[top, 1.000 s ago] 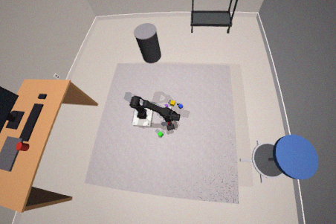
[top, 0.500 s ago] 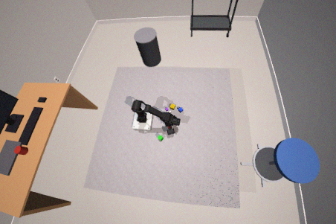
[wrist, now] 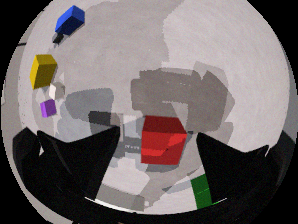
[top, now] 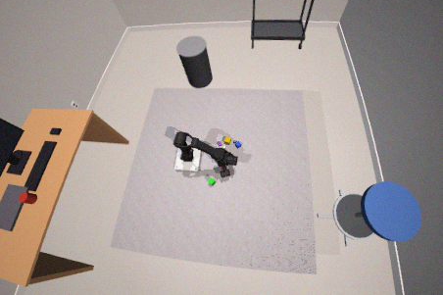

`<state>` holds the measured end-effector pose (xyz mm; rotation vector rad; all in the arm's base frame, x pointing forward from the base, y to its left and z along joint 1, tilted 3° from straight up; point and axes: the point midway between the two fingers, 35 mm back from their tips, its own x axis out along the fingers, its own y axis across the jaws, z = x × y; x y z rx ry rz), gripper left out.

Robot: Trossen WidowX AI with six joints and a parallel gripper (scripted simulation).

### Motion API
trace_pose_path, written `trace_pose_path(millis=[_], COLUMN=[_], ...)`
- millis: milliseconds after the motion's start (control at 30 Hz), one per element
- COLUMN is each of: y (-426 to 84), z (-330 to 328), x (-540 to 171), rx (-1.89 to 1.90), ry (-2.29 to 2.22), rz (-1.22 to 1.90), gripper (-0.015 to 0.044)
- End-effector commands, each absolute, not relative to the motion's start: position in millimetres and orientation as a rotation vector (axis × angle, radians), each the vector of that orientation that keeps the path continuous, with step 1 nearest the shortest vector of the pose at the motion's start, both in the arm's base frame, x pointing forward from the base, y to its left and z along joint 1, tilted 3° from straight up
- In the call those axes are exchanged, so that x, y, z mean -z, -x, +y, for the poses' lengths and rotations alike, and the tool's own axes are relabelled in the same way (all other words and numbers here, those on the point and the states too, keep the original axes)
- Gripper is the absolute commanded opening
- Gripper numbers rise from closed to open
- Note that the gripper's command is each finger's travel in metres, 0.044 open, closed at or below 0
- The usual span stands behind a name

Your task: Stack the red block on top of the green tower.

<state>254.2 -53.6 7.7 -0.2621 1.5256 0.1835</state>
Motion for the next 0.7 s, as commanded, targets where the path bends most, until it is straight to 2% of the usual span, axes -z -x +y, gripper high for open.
trace_pose_path(millis=[0, 233, 467, 600, 667], y=[-254.2, -254.2, -254.2, -254.3, -254.2], z=[-54.2, -54.2, -54.2, -53.6, -53.1], x=[-7.8, -7.8, -7.8, -16.9, -25.8], rx=[-0.184, -0.184, -0.184, -0.184, -0.184], ry=[0.268, 0.268, 0.268, 0.268, 0.268], rz=[1.526, 1.526, 1.526, 1.525, 1.525], gripper=[0.0335, 0.0151, 0.0105, 0.0000, 0.0000])
